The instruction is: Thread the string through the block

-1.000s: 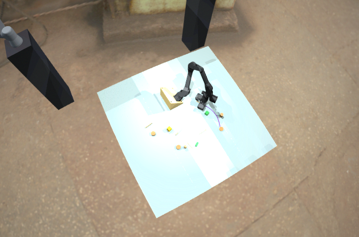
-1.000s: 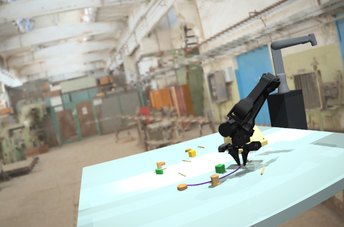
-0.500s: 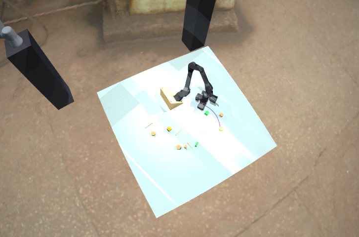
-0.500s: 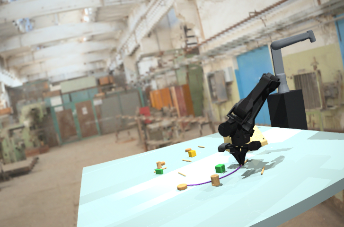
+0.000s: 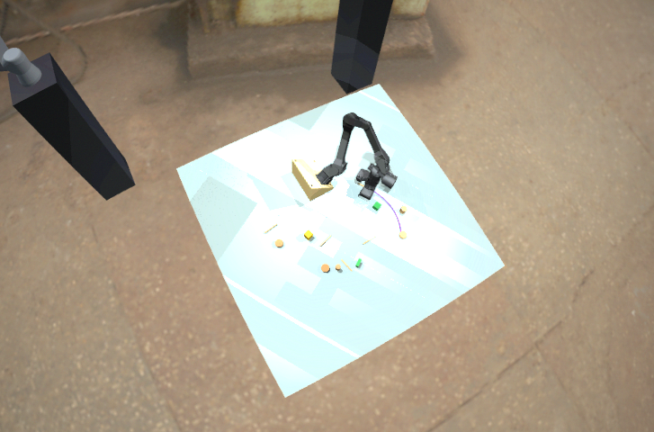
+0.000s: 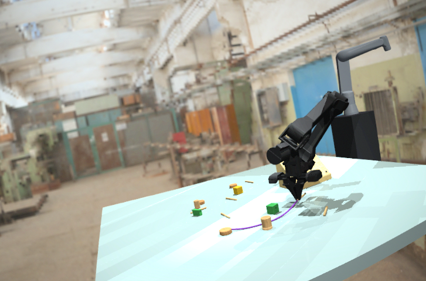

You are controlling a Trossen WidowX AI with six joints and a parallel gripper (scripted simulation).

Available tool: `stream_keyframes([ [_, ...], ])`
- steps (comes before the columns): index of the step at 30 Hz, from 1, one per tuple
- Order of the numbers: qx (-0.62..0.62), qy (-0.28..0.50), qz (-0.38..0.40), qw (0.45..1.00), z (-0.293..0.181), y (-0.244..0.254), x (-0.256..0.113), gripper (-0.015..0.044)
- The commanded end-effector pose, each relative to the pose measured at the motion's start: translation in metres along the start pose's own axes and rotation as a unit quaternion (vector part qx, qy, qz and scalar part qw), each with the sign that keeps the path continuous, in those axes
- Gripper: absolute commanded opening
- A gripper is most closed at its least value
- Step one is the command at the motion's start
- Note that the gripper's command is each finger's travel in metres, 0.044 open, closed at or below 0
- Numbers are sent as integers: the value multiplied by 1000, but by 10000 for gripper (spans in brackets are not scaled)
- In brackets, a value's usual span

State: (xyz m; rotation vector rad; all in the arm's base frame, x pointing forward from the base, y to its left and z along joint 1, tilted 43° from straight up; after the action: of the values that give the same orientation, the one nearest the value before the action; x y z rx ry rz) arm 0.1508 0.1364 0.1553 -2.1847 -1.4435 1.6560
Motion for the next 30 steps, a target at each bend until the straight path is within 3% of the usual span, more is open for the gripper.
stream_keyframes([
  [1,-3,1,-1,1000,-1,-1,-7,0],
  [30,1,0,-1,1000,1,-1,-36,0],
])
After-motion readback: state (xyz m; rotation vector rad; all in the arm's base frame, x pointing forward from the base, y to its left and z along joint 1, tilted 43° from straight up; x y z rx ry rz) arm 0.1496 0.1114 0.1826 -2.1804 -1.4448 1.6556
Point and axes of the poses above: the point midway between the two fingers, 35 mm back from their tips, its own x axis out along the fingers, its own y axis across the jaws, z = x × y, the point moved 3 cm from there along -x, back along the fingers, and after that the axes turned 7 degrees about -x, right-handed, at the moved point
